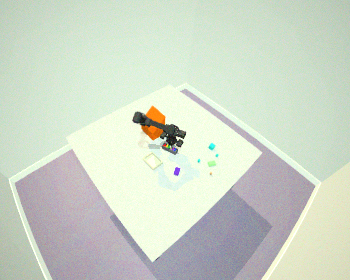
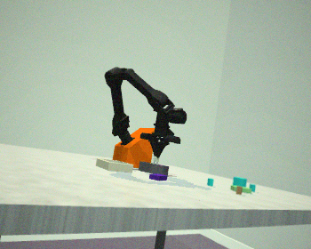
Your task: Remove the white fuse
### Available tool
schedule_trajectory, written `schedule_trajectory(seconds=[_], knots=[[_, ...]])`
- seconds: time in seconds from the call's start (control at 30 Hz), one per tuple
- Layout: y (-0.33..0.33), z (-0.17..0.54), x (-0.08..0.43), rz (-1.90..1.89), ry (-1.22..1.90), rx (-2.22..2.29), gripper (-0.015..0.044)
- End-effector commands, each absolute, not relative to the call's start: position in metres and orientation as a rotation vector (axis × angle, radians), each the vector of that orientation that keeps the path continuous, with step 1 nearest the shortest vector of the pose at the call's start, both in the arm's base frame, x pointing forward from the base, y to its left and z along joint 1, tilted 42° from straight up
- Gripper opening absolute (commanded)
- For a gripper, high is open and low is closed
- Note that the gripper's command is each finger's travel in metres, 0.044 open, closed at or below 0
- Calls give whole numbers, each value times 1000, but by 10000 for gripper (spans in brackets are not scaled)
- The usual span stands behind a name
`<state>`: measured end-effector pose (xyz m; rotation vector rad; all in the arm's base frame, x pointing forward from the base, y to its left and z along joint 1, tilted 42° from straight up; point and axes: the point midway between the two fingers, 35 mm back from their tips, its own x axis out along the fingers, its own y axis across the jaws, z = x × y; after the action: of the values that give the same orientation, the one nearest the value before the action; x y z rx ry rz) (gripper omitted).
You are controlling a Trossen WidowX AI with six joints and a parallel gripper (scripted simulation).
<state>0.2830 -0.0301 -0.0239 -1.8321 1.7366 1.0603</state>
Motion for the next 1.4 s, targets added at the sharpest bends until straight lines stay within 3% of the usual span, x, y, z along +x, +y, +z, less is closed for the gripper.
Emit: schedule_trajectory(seconds=[0.0, 0.73, 1.37], knots=[[-28, -22, 283, 1060, 1734, -1829, 0], [-12, -3, 285, 1061, 1733, -1828, 0], [-105, 79, 284, 1070, 1716, -1824, 0]])
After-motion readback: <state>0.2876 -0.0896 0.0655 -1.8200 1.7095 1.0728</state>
